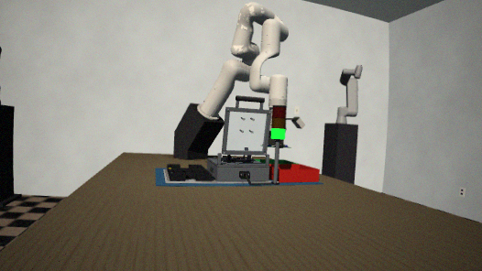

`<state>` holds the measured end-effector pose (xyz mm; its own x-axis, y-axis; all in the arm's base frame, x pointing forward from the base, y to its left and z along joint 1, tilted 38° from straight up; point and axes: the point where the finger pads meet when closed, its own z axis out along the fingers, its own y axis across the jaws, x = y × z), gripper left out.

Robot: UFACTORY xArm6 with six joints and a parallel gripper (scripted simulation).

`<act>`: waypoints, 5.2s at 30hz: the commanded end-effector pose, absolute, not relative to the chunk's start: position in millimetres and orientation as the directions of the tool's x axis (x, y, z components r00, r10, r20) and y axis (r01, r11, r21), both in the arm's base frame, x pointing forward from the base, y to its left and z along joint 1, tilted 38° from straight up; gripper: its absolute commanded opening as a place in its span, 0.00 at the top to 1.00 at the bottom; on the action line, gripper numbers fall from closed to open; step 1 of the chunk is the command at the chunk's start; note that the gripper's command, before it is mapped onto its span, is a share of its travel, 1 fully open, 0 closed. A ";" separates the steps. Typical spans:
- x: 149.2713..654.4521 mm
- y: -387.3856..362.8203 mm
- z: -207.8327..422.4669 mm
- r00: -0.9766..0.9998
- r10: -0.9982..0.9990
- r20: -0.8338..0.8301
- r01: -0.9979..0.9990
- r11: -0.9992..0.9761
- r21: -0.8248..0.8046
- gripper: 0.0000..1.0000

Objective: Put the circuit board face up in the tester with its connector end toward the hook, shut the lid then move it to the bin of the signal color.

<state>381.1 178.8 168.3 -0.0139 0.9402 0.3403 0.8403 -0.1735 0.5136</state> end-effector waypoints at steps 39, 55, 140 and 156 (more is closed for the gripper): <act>397.4 187.4 146.7 -0.014 0.940 0.340 0.839 -0.174 0.516 0.21; 404.2 191.5 136.1 -0.014 0.940 0.340 0.839 -0.174 0.515 0.21; 432.3 207.3 95.1 -0.014 0.940 0.341 0.839 -0.174 0.515 0.21; 433.1 207.8 93.9 -0.014 0.940 0.341 0.839 -0.174 0.515 0.21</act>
<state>432.7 207.6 93.1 -0.0135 0.9404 0.3397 0.8401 -0.1736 0.5139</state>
